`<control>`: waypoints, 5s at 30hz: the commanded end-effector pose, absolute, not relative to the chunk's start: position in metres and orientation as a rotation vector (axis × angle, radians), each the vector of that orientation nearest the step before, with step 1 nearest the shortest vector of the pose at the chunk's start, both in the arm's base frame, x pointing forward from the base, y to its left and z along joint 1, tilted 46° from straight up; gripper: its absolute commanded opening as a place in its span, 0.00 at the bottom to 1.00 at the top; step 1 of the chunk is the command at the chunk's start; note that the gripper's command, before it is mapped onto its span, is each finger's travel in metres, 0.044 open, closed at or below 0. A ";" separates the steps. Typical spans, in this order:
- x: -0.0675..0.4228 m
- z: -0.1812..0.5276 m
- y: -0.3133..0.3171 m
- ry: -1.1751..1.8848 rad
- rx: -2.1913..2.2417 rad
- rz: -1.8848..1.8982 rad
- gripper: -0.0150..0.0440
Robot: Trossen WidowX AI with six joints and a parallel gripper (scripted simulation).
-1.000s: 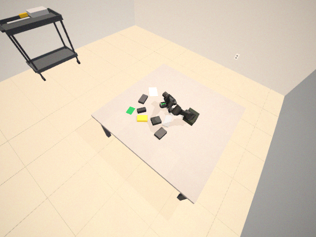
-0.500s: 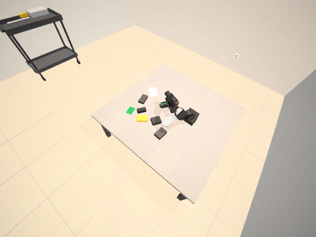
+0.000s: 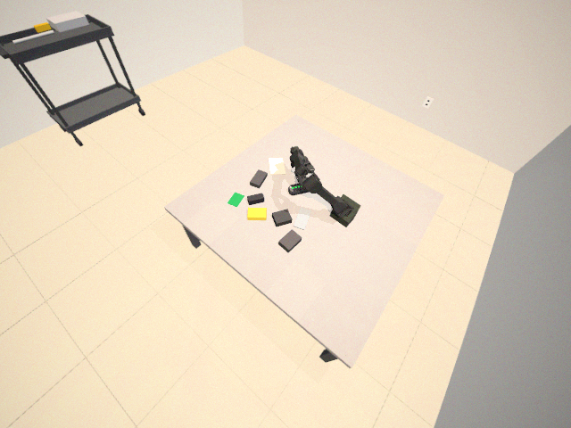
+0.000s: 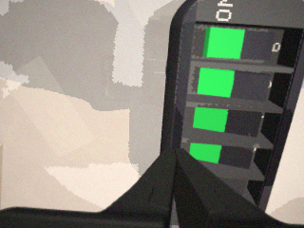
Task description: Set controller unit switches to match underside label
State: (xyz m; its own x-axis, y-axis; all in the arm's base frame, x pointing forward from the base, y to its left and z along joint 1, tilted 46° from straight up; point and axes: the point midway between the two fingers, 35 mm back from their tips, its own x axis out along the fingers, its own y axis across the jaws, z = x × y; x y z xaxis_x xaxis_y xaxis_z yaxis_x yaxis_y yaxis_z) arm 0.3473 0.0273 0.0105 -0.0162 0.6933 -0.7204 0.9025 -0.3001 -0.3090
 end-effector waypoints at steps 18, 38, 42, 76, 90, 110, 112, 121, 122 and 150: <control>0.306 0.004 -0.021 1.717 2.012 -1.229 0.52; 0.298 -0.011 -0.011 1.717 2.012 -1.227 1.00; 0.298 -0.015 -0.006 1.717 2.012 -1.226 1.00; 0.295 -0.038 0.018 1.720 2.014 -1.226 0.73; 0.297 -0.035 0.021 1.720 2.014 -1.226 0.31; 0.302 -0.025 0.031 1.720 2.015 -1.226 0.25; 0.298 -0.031 0.023 1.704 2.008 -1.256 0.34; 0.298 -0.031 0.023 1.704 2.008 -1.256 0.74; 0.298 -0.031 0.023 1.704 2.008 -1.256 0.79; 0.299 0.058 -0.066 1.726 2.015 -1.236 0.47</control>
State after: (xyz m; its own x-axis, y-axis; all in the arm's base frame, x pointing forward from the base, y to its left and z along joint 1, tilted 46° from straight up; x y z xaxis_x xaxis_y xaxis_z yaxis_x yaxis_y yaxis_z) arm 0.2992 -0.0635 0.0522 -0.0307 0.7131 -0.7004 0.8891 -0.3007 -0.3451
